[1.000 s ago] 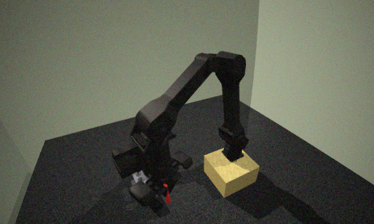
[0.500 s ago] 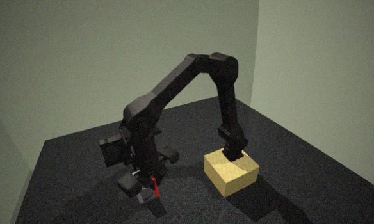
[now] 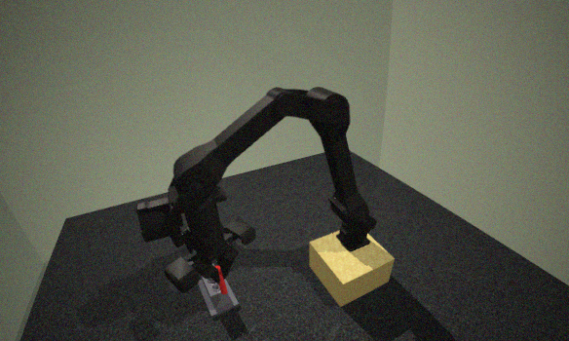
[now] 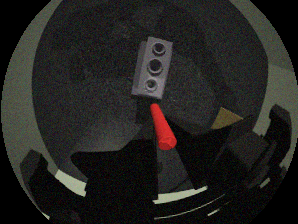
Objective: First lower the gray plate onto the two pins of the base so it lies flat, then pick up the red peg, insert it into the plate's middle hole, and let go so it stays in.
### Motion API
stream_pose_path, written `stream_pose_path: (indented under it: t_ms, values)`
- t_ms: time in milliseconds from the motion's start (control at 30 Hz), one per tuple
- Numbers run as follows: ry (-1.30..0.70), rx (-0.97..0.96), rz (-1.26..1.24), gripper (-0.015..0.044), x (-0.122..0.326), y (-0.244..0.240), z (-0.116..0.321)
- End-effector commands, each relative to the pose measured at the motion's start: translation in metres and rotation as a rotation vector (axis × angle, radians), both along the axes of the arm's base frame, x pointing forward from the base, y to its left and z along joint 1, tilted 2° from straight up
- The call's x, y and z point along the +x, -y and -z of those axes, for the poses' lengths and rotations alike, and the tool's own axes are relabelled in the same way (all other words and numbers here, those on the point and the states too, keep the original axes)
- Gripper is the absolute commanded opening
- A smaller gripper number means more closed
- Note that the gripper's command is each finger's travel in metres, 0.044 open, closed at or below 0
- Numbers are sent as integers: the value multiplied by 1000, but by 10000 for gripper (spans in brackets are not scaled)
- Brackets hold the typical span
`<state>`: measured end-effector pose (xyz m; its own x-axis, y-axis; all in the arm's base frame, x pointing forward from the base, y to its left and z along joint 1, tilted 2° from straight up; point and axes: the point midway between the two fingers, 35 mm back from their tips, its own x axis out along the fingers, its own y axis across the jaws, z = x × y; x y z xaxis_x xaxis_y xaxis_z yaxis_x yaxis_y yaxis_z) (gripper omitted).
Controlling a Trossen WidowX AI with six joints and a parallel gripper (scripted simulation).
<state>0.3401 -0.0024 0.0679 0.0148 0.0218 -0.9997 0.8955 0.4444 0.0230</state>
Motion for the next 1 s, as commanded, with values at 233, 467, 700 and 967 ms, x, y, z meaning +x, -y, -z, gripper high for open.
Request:
stream_pose_path:
  t_ms: [233,467,700,967]
  values:
    - [11,4,-5,0,13,32,-2]
    - [12,3,-6,0,16,54,-1]
    - [13,3,-7,0,17,63,0]
    - [13,3,-7,0,17,63,0]
